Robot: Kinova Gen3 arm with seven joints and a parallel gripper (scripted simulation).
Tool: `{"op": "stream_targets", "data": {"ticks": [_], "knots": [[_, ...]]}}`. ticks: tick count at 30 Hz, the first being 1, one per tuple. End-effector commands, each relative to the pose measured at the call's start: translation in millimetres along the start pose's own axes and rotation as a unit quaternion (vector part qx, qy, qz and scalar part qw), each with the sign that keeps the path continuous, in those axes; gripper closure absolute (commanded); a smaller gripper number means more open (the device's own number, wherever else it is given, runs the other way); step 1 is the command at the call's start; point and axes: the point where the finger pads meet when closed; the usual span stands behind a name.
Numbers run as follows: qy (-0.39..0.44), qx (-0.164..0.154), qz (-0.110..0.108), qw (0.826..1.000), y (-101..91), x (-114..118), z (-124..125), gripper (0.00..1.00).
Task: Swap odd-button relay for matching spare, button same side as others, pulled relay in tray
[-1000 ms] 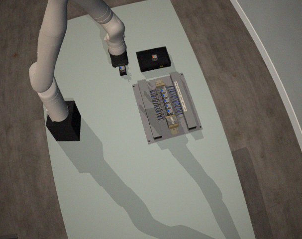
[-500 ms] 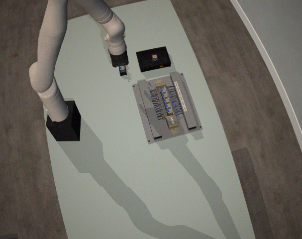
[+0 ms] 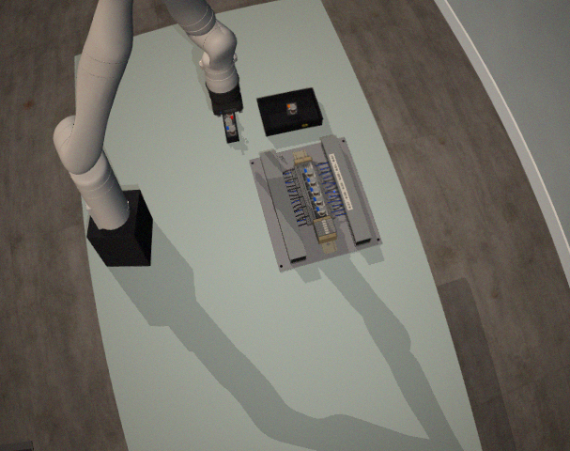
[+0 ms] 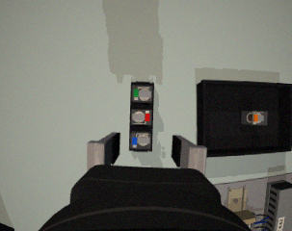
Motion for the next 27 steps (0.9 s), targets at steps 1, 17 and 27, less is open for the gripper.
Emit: {"op": "stream_targets", "data": {"ticks": [1, 17, 27], "knots": [[-0.001, 0.0, 0.0, 1.0, -0.1, 0.0, 0.7, 0.0], [-0.008, -0.001, 0.004, 1.0, 5.5, -6.6, 8.1, 0.0], [-0.008, -0.001, 0.004, 1.0, 2.8, -6.2, 3.3, 0.0]]}}
Point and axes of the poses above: the point where the finger pads meet when closed, its own y axis out along the fingers, its own x axis across the jaws, z = x × y, and after that the axes turned 4 degrees about -y, right-handed
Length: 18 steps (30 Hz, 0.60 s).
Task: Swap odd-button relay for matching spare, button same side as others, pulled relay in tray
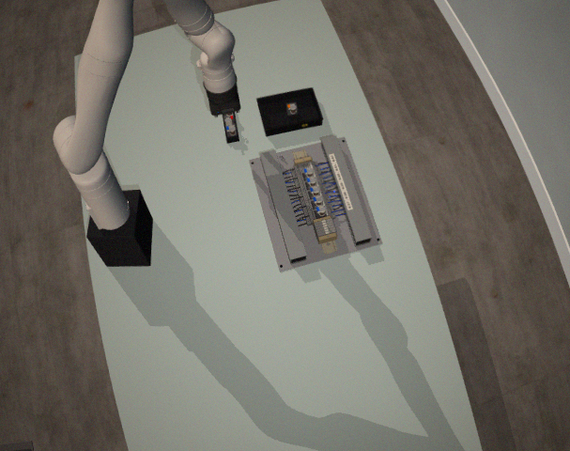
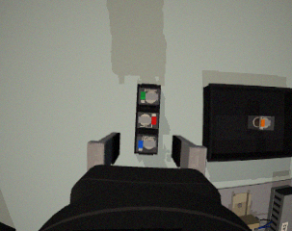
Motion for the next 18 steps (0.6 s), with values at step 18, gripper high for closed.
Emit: {"op": "stream_targets", "data": {"ticks": [18], "knots": [[0.0, 0.0, -0.001, 1.0, -3.9, 1.0, -5.8, 0.0]]}}
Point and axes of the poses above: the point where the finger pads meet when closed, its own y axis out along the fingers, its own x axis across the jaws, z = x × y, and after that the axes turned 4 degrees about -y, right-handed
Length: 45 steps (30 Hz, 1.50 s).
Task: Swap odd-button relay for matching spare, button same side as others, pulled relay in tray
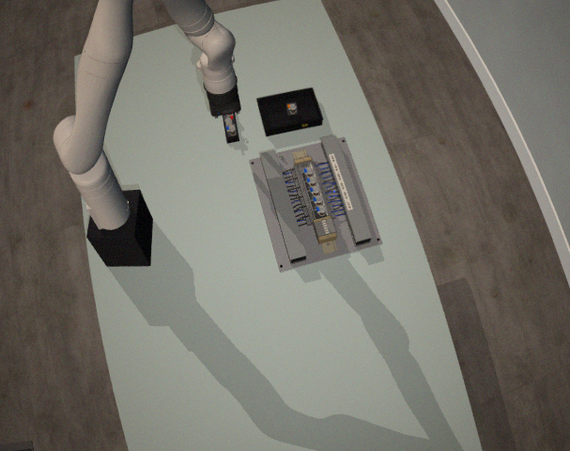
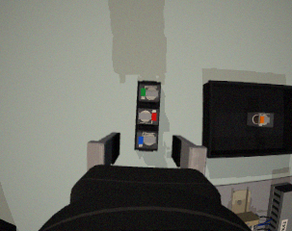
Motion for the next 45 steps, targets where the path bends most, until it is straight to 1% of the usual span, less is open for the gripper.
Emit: {"op": "stream_targets", "data": {"ticks": [1, 40, 45], "knots": [[0.001, 0.0, -0.001, 1.0, -1.3, 1.4, -1.2, 0.0], [0.001, 0.0, -0.001, 1.0, -4.4, 1.9, -6.6, 0.0], [0.001, 0.0, -0.001, 1.0, 5.8, 1.7, -6.2, 0.0]]}}
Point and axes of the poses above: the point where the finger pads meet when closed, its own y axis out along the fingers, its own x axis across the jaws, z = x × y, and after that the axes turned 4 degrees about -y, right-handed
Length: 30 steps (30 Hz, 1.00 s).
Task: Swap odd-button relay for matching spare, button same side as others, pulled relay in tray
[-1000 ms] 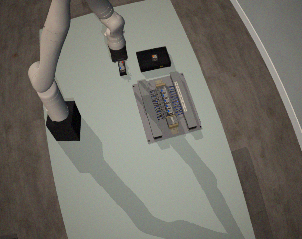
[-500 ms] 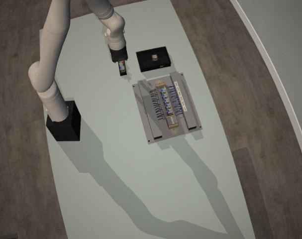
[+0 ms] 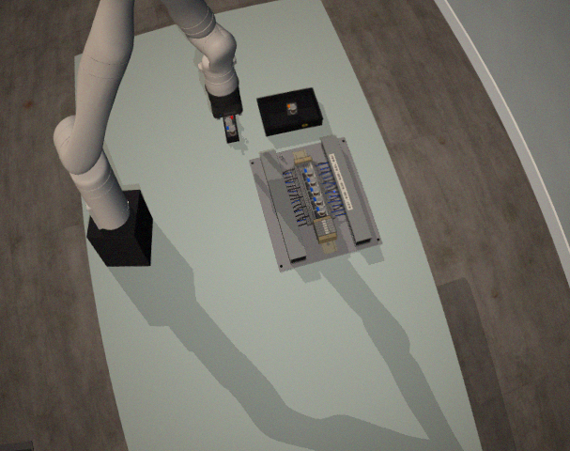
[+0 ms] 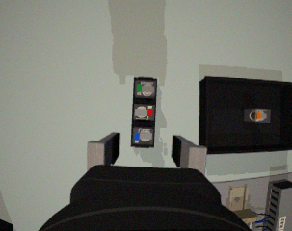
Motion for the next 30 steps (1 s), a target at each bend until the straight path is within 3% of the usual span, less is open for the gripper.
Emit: {"op": "stream_targets", "data": {"ticks": [1, 13, 27, 30], "knots": [[-0.001, -0.001, 0.004, 1.0, 6.8, -2.6, -0.3, 0.0], [0.0, 0.0, -0.001, 1.0, 23.9, 0.3, 0.2, 0.0], [0.0, -0.001, 0.004, 1.0, 65.7, -3.3, 0.0, 0.0], [0.001, 0.001, -0.003, 1.0, 60.7, 1.2, 0.8, 0.0]]}}
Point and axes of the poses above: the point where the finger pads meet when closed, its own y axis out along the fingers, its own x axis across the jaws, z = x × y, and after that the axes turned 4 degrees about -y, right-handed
